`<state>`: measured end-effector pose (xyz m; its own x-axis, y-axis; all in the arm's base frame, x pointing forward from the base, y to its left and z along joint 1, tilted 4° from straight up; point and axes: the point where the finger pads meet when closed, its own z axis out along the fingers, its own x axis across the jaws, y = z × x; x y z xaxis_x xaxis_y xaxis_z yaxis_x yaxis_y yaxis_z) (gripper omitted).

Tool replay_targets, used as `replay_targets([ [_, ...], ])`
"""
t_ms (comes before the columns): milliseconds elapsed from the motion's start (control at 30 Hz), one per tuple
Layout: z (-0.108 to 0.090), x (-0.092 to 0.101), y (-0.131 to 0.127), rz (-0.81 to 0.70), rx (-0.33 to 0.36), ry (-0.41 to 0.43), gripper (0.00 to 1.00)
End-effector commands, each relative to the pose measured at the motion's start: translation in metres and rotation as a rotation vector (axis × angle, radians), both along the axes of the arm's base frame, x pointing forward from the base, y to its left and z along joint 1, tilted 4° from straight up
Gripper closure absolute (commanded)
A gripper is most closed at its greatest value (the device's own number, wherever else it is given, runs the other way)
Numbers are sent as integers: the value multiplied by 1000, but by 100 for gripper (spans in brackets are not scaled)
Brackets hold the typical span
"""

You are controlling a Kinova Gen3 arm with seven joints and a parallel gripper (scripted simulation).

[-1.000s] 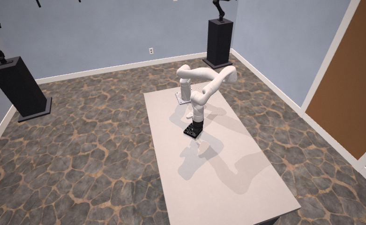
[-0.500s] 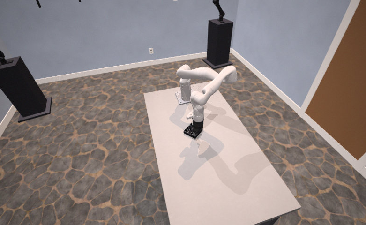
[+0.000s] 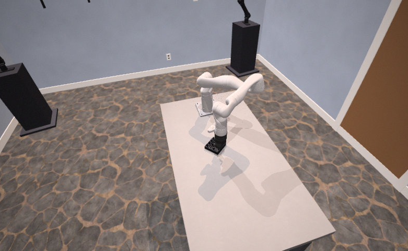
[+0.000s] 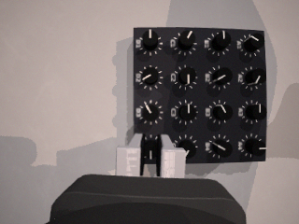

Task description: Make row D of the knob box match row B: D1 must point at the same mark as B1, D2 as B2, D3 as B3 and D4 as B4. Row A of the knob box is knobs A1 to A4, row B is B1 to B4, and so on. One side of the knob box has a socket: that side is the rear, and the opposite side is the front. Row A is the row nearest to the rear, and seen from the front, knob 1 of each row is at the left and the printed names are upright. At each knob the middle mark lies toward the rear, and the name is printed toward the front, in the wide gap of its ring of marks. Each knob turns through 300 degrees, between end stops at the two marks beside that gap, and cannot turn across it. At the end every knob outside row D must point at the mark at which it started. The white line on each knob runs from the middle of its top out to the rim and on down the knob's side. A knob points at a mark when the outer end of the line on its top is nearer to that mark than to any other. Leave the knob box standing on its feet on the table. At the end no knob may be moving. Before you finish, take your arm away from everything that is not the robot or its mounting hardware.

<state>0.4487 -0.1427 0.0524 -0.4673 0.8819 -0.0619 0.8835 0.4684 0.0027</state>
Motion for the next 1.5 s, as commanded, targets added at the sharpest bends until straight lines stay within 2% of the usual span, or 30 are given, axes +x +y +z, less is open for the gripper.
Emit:
replay_targets([
  [0,1,0,0,0,0,-2,70],
  [933,1,0,0,46,-1,1,70],
  [1467,1,0,0,159,-5,7,70],
])
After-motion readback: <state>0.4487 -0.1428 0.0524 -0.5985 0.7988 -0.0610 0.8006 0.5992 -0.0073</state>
